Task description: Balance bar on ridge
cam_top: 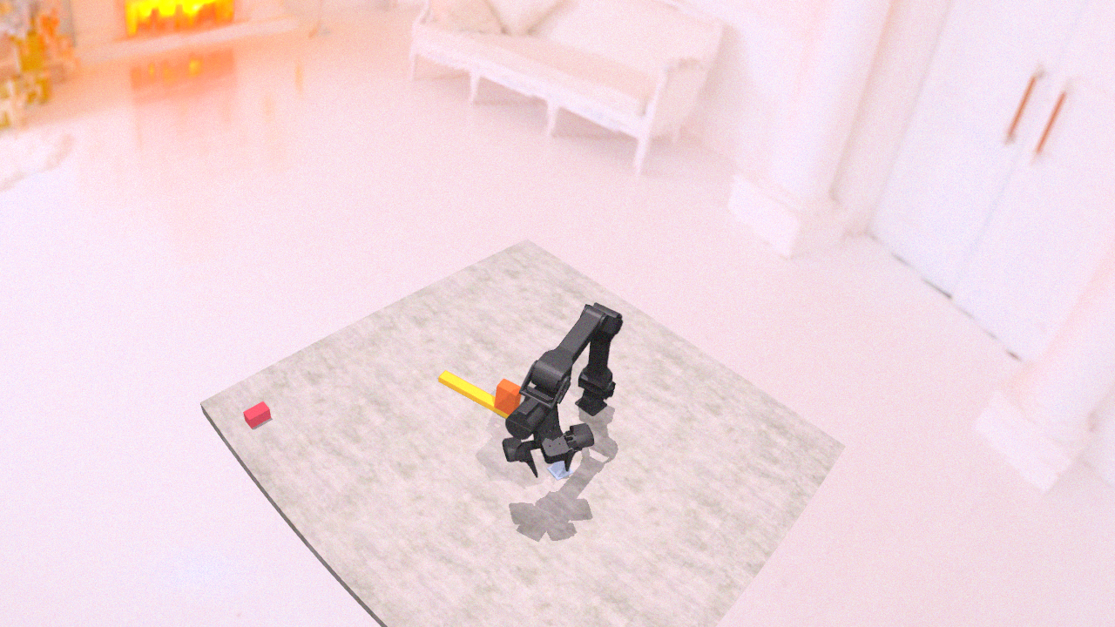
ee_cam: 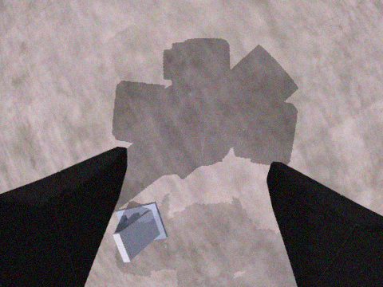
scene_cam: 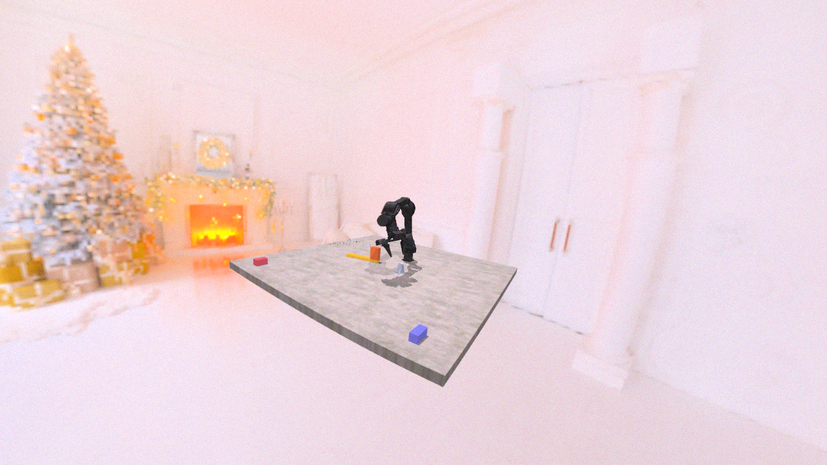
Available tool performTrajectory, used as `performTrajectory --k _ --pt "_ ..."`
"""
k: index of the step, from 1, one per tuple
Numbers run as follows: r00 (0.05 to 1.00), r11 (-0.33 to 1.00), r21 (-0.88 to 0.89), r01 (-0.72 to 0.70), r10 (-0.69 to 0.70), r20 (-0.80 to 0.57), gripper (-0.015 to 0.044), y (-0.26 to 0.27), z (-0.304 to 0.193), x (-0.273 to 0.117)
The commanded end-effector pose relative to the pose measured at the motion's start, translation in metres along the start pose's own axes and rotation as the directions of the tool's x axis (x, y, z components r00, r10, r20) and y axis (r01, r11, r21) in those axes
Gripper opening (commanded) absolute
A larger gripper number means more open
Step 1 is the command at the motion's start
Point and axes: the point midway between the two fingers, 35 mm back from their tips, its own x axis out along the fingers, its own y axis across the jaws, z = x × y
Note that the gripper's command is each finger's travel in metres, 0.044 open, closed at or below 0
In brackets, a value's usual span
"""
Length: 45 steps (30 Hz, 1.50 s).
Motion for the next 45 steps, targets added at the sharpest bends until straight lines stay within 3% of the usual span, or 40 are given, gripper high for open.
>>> performTrajectory --k 1,10,20,33,45 --pt "1.0 0.992 0.125 0.03 -0.028 -0.011 0.0315 -0.013 -0.016 -0.01" --pt "0.995 0.9 0.425 0.1 -0.091 -0.04 0.0315 -0.044 -0.057 -0.032" --pt "0.985 0.689 0.706 0.163 -0.149 -0.081 0.0315 -0.069 -0.106 -0.057" --pt "0.968 0.29 0.935 0.203 -0.203 -0.148 0.0315 -0.087 -0.174 -0.088" --pt "0.95 -0.136 0.971 0.197 -0.22 -0.223 0.0315 -0.086 -0.237 -0.114"
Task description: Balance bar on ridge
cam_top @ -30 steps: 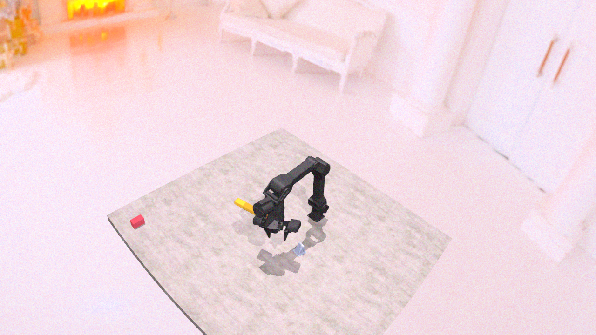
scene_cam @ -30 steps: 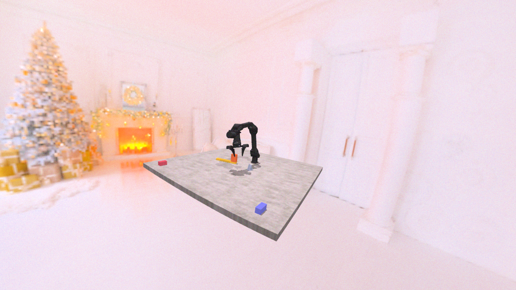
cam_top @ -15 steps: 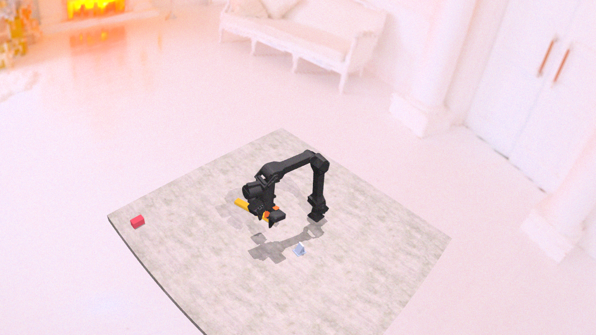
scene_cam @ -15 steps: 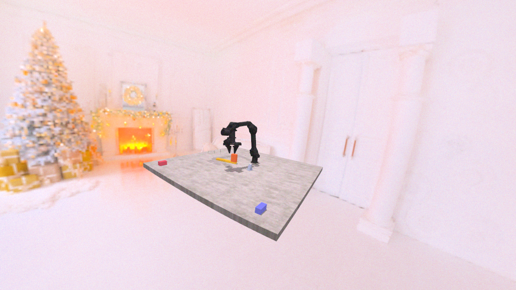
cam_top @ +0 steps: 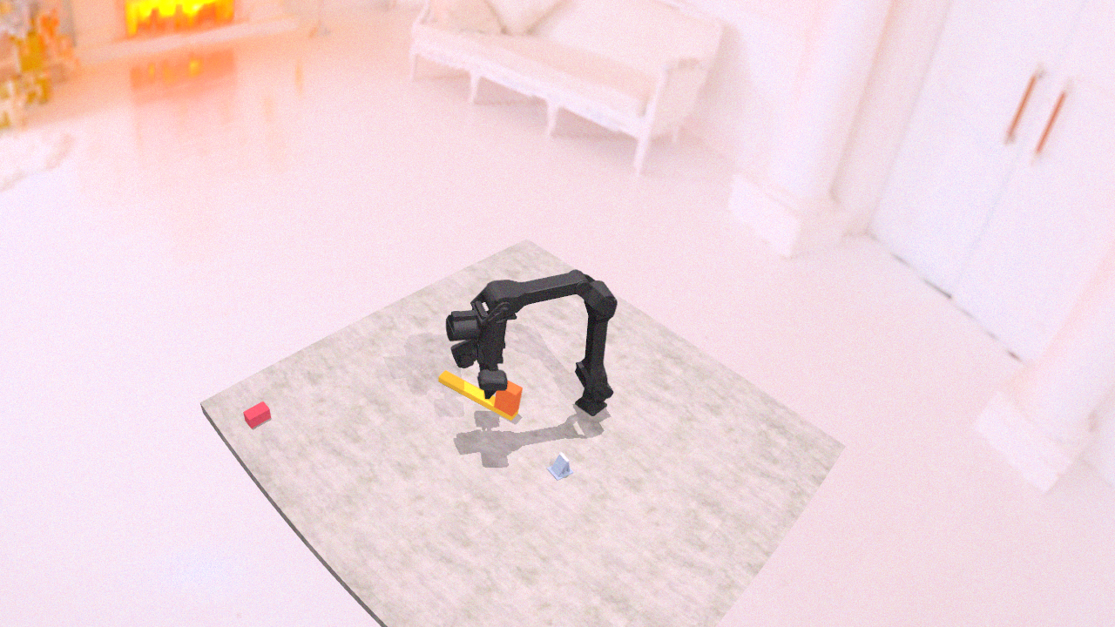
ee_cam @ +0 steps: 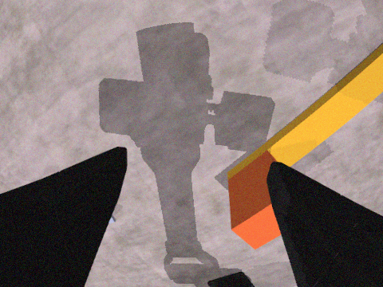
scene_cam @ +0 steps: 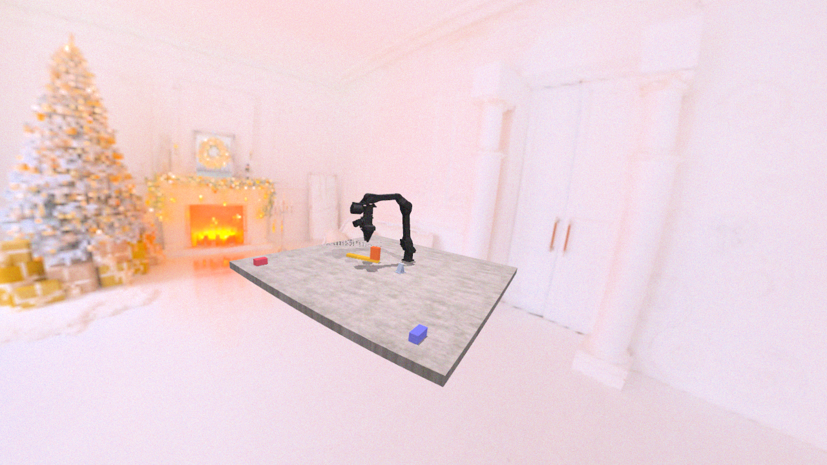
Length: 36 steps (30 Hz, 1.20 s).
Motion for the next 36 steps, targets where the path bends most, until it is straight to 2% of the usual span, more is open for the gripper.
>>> performTrajectory --k 1,9,17,24,36 --pt "1.0 0.992 0.127 0.025 -0.026 0.002 0.0315 -0.02 -0.002 -0.004" --pt "0.997 0.921 0.384 0.068 -0.075 0.002 0.0315 -0.061 -0.007 -0.012" --pt "0.993 0.788 0.607 0.102 -0.118 -0.013 0.0315 -0.099 -0.017 -0.02" --pt "0.992 0.775 0.624 0.104 -0.122 -0.014 0.0315 -0.103 -0.017 -0.014" --pt "0.992 0.775 0.624 0.104 -0.122 -0.014 0.0315 -0.112 -0.012 0.06"
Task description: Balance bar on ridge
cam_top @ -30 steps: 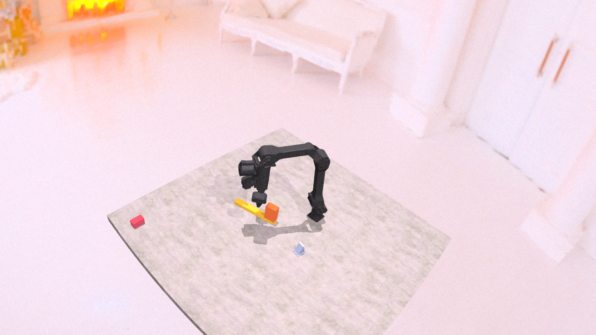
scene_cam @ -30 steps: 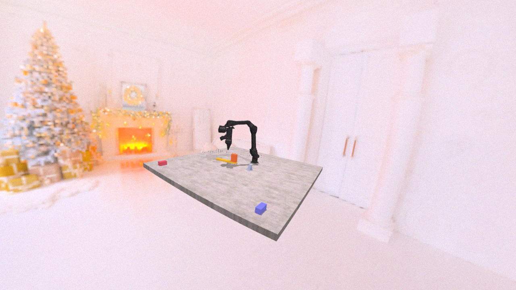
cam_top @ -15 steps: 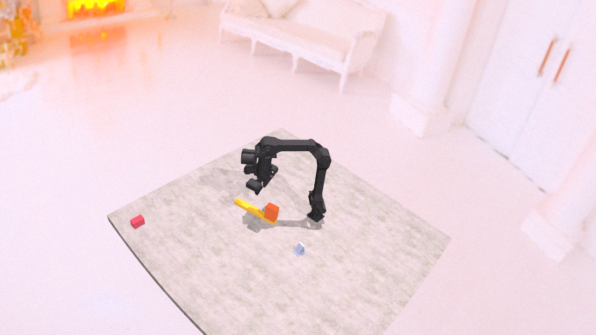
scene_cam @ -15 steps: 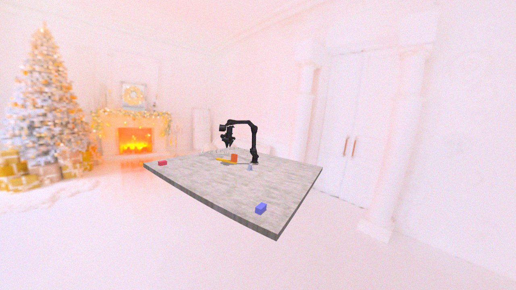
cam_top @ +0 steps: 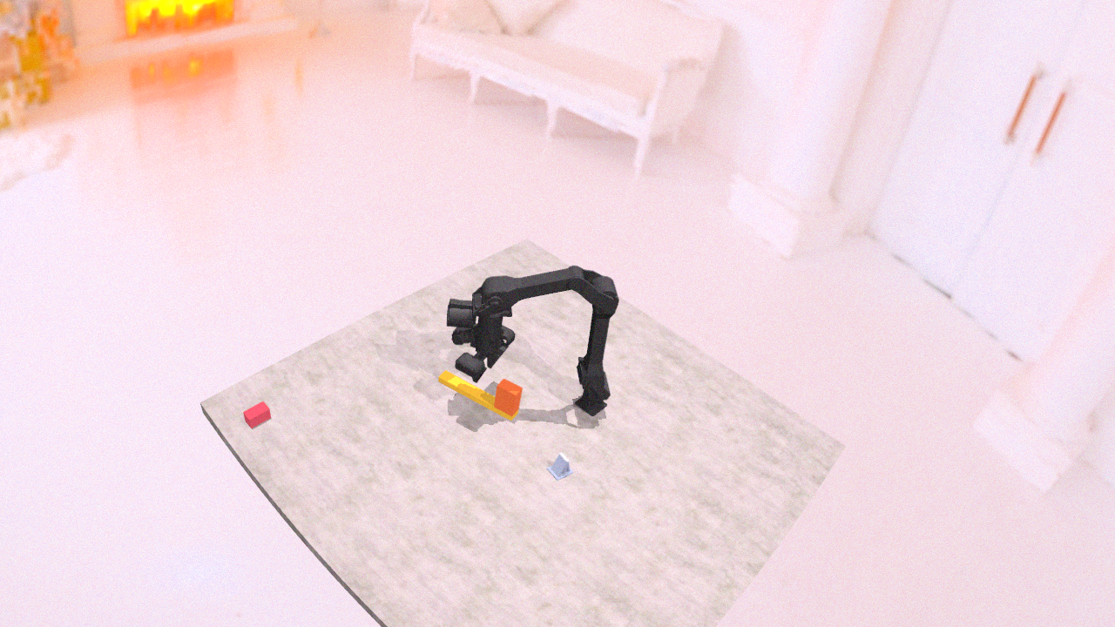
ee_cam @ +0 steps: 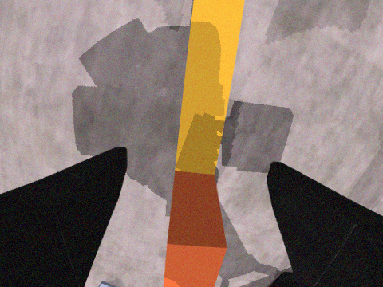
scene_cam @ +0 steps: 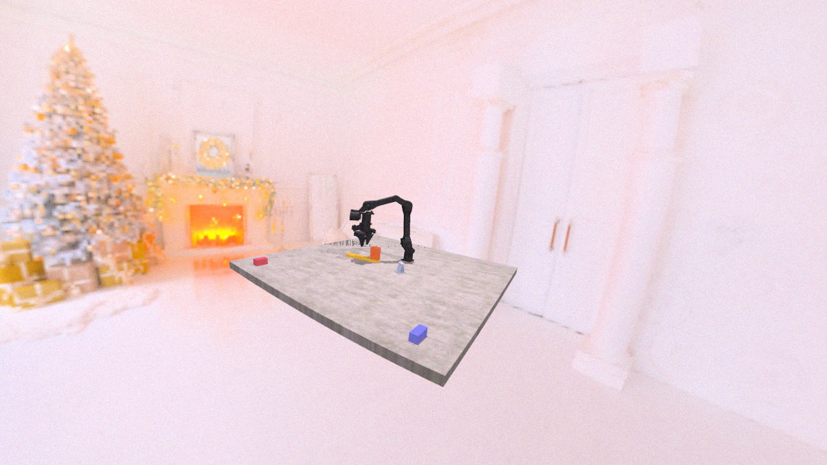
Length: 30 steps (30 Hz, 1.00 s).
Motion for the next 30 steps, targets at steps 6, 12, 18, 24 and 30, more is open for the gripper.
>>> performTrajectory --k 6,12,18,24,30 --pt "1.0 1.0 0.004 0.009 -0.009 -0.007 0.0315 -0.005 -0.006 0.056" --pt "1.0 1.0 0.004 0.009 -0.009 -0.007 0.0315 -0.006 -0.007 0.061" --pt "1.0 1.0 0.004 0.009 -0.009 -0.007 0.0315 -0.006 -0.007 0.069" --pt "1.0 1.0 0.004 0.009 -0.009 -0.007 0.0315 -0.006 -0.007 0.079" --pt "1.0 1.0 0.004 0.009 -0.009 -0.007 0.0315 -0.006 -0.007 0.086"
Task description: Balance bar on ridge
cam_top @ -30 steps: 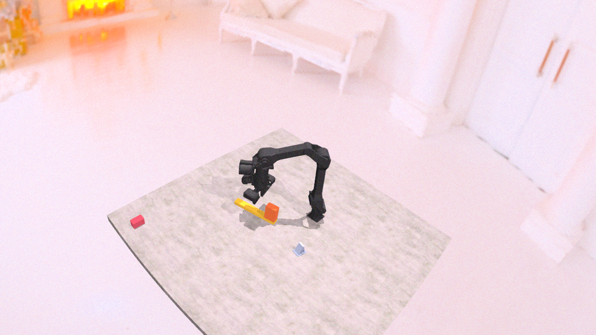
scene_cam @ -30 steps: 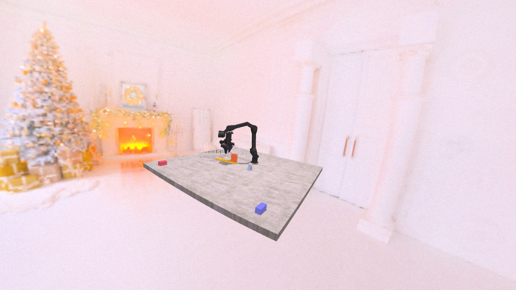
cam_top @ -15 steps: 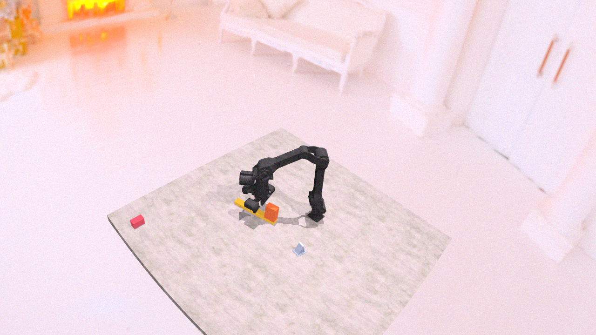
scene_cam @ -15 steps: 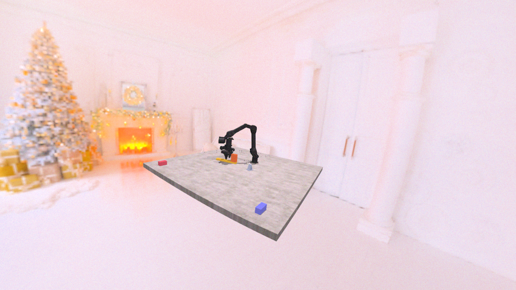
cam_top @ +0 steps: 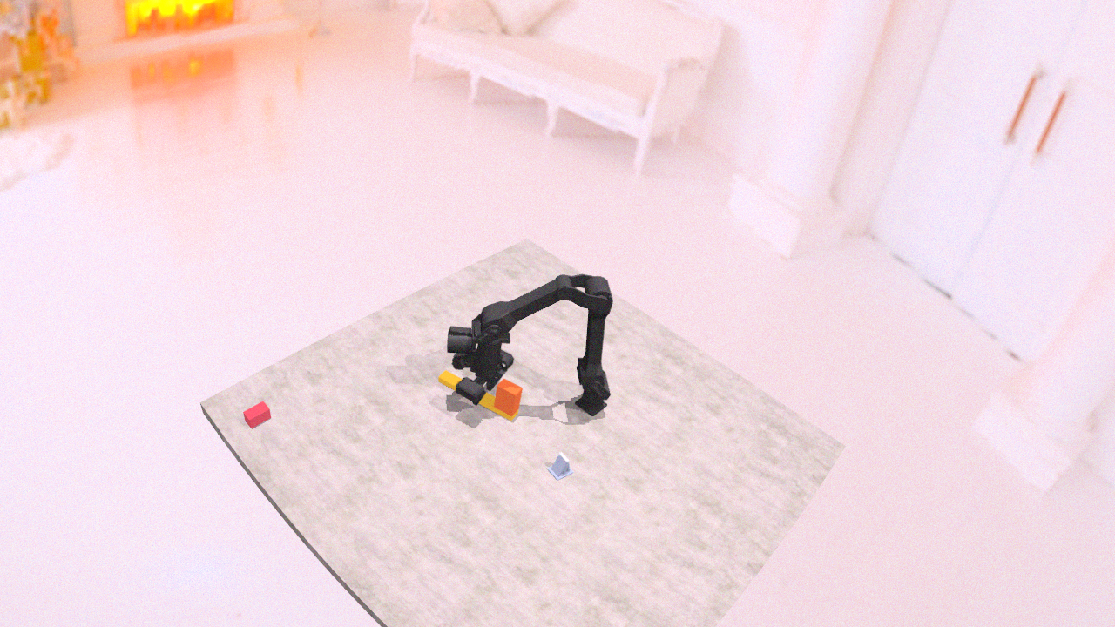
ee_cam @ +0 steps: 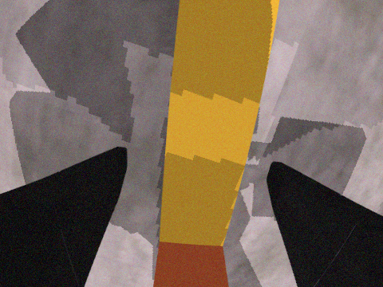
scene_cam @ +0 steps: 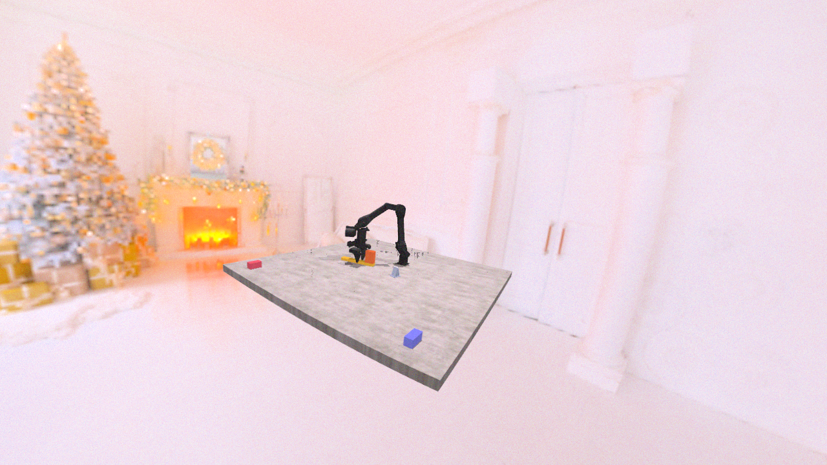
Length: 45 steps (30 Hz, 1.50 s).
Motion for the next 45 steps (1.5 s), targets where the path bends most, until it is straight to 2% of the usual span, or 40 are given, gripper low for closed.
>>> performTrajectory --k 1,14,20,28,32,45 --pt "1.0 1.0 0.004 0.007 -0.007 -0.005 0.0315 -0.001 -0.001 0.005" --pt "1.0 1.0 0.004 0.007 -0.007 -0.005 0.0315 -0.001 -0.001 0.005" --pt "1.0 1.0 0.0 0.005 -0.005 -0.007 0.0157 -0.001 -0.001 0.005" --pt "1.0 1.0 0.0 0.005 -0.005 -0.007 0.0104 -0.001 -0.001 0.005" --pt "1.0 1.0 0.0 0.005 -0.005 -0.006 0.0 0.0 0.0 -0.002" --pt "1.0 1.0 0.001 0.005 -0.005 -0.006 0.0 0.002 0.003 -0.034"
